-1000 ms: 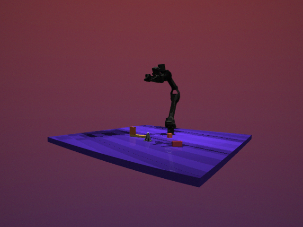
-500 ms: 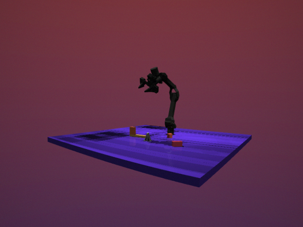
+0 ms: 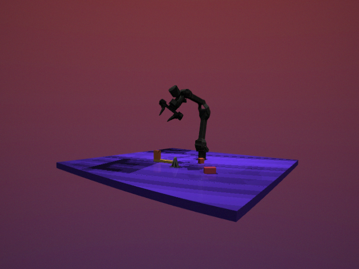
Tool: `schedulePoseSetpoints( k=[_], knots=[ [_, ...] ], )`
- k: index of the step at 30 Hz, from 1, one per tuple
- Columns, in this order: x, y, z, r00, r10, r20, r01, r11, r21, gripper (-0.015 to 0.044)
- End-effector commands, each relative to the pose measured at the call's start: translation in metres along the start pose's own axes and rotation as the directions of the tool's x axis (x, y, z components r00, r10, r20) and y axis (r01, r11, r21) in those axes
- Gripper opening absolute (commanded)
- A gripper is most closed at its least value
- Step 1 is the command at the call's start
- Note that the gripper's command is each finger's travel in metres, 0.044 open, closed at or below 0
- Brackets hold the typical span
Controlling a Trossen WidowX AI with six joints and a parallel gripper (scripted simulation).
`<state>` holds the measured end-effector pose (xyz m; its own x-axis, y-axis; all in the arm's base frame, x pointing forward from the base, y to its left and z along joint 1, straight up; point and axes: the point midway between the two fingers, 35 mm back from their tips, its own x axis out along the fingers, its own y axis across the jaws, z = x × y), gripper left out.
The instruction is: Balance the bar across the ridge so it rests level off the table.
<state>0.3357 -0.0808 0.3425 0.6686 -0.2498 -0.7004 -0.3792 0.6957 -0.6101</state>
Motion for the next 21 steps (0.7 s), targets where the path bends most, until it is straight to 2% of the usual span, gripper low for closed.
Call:
schedulePoseSetpoints(
  k=[1,10,21],
  knots=[
    [0.019,0.007,-0.012,0.996,0.063,-0.056,-0.068,0.993,-0.092,0.0315],
    [0.045,0.021,-0.04,0.97,0.186,-0.157,-0.227,0.925,-0.305,0.0315],
    [0.07,0.04,-0.078,0.901,0.343,-0.266,-0.433,0.757,-0.489,0.0315]
  ],
)
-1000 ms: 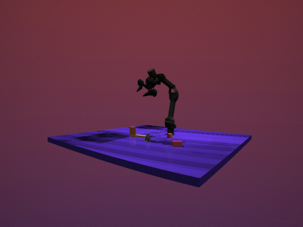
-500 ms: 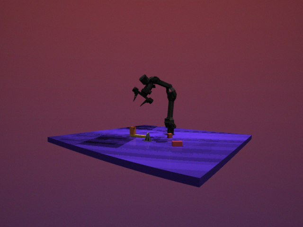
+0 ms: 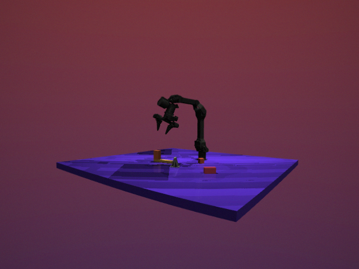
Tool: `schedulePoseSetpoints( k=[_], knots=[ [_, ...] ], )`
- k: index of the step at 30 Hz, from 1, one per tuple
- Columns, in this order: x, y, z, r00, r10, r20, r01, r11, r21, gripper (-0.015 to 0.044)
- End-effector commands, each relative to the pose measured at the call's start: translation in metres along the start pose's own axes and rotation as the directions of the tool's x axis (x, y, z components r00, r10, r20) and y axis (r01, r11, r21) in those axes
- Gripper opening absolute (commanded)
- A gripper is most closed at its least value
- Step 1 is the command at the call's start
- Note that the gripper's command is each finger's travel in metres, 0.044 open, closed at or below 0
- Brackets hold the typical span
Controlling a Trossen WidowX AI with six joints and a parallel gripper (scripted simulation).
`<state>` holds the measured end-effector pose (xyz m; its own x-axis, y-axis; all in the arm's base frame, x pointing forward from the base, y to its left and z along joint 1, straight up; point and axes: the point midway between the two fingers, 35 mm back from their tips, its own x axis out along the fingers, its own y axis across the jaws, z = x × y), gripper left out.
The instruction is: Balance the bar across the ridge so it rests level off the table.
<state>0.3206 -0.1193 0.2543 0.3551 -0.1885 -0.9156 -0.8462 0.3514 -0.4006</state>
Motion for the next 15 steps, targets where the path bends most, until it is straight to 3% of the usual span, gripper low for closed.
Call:
schedulePoseSetpoints(
  k=[1,15],
  knots=[
    [0.016,0.009,-0.006,0.997,0.08,0.001,-0.079,0.993,-0.085,0.0315],
    [0.049,0.039,-0.025,0.952,0.305,0.02,-0.27,0.871,-0.41,0.0315]
  ],
)
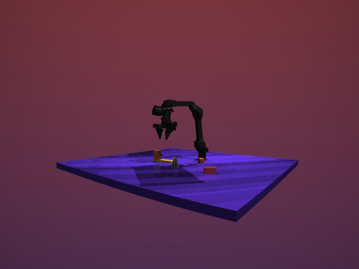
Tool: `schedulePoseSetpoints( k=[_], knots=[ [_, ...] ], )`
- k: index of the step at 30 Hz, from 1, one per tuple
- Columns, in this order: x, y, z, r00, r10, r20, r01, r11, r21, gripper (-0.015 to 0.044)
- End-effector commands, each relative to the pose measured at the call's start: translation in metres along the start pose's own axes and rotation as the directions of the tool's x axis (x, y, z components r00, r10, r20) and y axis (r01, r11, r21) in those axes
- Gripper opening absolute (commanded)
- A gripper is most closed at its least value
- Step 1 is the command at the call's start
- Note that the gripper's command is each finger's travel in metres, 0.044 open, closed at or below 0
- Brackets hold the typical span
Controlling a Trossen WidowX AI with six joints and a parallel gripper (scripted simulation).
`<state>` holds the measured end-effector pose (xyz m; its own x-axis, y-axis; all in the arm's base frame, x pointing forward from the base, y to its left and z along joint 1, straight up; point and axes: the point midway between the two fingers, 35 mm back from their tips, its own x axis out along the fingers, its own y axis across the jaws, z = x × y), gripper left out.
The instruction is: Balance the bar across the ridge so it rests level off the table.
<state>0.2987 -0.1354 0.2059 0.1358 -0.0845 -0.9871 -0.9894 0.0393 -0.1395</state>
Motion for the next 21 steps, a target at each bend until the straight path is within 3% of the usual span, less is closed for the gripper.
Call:
schedulePoseSetpoints(
  k=[1,13,21],
  knots=[
    [0.013,0.007,-0.002,0.997,0.063,0.037,-0.06,0.994,-0.086,0.0315],
    [0.028,0.014,-0.004,0.992,0.112,0.066,-0.099,0.981,-0.168,0.0315],
    [0.079,0.016,-0.002,0.992,0.111,0.066,-0.099,0.981,-0.168,0.0315]
  ],
)
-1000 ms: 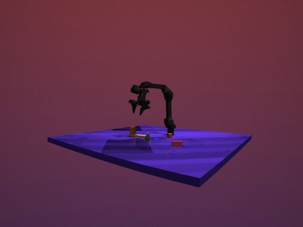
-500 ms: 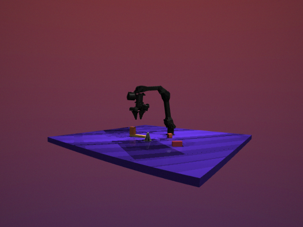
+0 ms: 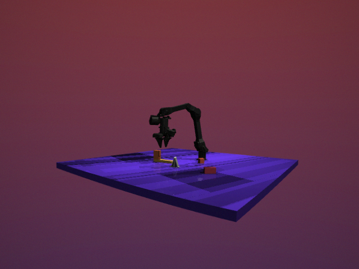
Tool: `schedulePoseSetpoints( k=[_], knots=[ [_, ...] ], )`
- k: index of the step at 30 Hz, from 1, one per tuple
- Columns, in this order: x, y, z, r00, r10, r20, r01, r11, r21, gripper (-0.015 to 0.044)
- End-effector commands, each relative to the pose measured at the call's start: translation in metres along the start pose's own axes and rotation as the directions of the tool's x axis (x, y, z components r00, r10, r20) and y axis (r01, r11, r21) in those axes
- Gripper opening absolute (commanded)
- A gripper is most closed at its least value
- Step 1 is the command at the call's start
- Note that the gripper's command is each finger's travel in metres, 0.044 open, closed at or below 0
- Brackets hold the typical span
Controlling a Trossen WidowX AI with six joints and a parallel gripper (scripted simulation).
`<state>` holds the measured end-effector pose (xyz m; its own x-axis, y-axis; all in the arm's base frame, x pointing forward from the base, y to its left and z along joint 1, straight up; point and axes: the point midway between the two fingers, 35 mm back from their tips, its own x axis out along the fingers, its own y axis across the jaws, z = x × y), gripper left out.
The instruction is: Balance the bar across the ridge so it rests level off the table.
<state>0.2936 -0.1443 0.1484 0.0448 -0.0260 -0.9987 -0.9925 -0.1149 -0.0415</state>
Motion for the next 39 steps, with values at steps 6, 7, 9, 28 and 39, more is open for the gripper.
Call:
schedulePoseSetpoints(
  k=[6,7,9,28,39],
  knots=[
    [0.063,0.005,0.004,1.0,0.016,0.014,-0.015,1.0,-0.006,0.0315],
    [0.069,0.005,0.004,1.0,0.016,0.014,-0.016,1.0,-0.006,0.0315],
    [0.073,0.006,0.005,1.0,0.016,0.014,-0.016,1.0,-0.006,0.0315],
    [0.095,0.007,0.005,1.0,0.016,0.015,-0.016,1.0,-0.006,0.0315],
    [0.099,0.007,0.005,1.0,0.016,0.015,-0.016,1.0,-0.006,0.0315]
  ],
)
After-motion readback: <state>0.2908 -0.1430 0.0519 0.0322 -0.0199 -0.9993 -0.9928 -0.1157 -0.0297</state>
